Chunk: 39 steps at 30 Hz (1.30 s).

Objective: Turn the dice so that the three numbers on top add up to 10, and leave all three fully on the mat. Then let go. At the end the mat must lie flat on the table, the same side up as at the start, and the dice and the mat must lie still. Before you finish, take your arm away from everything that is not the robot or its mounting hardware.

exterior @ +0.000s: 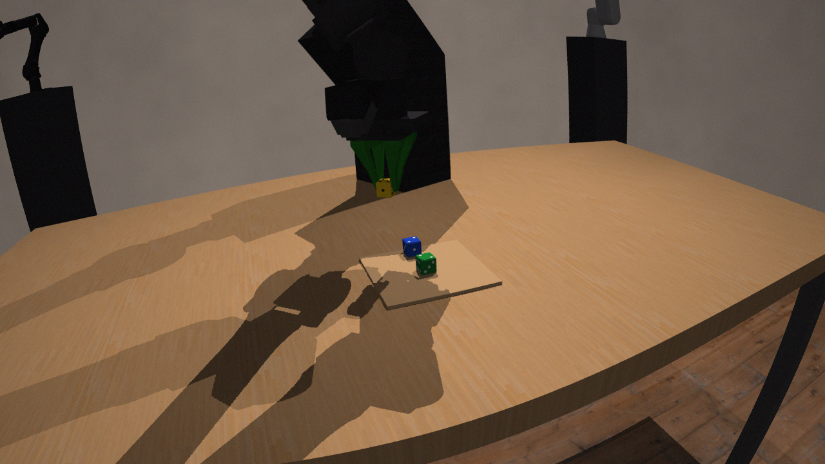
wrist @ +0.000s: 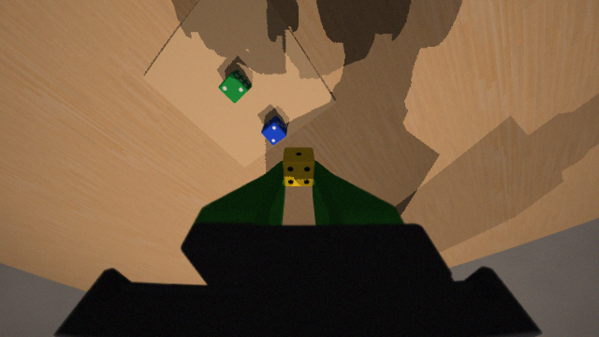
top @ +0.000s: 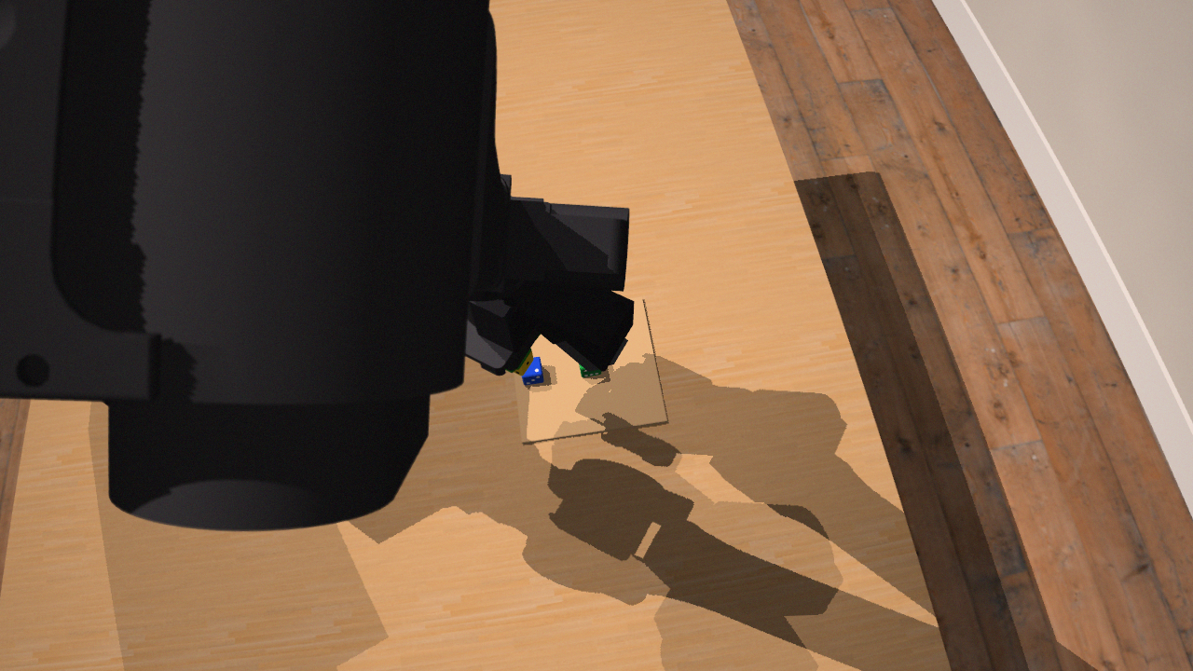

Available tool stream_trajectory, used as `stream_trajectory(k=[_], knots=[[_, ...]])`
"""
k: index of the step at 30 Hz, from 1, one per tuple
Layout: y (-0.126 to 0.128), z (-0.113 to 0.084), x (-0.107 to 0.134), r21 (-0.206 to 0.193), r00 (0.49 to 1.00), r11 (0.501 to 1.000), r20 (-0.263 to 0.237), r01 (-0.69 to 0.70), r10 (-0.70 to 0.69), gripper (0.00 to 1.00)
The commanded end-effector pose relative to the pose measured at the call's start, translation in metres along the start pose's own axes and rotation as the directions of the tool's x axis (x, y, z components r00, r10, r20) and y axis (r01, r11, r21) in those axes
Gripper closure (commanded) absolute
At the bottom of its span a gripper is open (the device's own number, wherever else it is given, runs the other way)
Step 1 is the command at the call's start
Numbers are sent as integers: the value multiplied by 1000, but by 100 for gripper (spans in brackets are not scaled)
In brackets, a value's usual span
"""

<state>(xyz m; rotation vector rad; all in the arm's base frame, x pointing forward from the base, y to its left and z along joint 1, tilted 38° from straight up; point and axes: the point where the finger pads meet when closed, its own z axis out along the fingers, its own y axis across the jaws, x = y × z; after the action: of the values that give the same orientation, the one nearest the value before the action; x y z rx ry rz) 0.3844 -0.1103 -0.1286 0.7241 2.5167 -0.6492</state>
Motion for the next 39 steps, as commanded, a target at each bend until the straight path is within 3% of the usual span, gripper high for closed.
stream_trajectory(k=[1,7,8,16,21,24,26,28,29,30,34,38,39], knots=[[0,-6,-19,-12,982,982,16,-190,190,85],[-2,-5,-28,-13,950,950,14,-313,313,85],[0,-7,-34,-20,919,919,14,-393,393,85],[-8,-5,-49,-17,813,813,11,-582,582,85],[-12,-5,-62,-19,690,690,9,-724,724,85],[-12,-5,-63,-19,684,684,8,-729,729,85],[-11,-7,-72,-27,588,588,4,-808,809,85],[-17,-5,-76,-21,538,538,6,-843,843,85],[-17,-5,-76,-21,537,537,6,-843,844,85],[-19,-5,-80,-21,489,489,5,-872,873,85],[-22,-6,-88,-23,385,385,4,-923,923,85],[-26,-7,-99,-26,245,245,-1,-969,970,85],[-26,-7,-99,-26,242,242,-1,-970,970,85]])
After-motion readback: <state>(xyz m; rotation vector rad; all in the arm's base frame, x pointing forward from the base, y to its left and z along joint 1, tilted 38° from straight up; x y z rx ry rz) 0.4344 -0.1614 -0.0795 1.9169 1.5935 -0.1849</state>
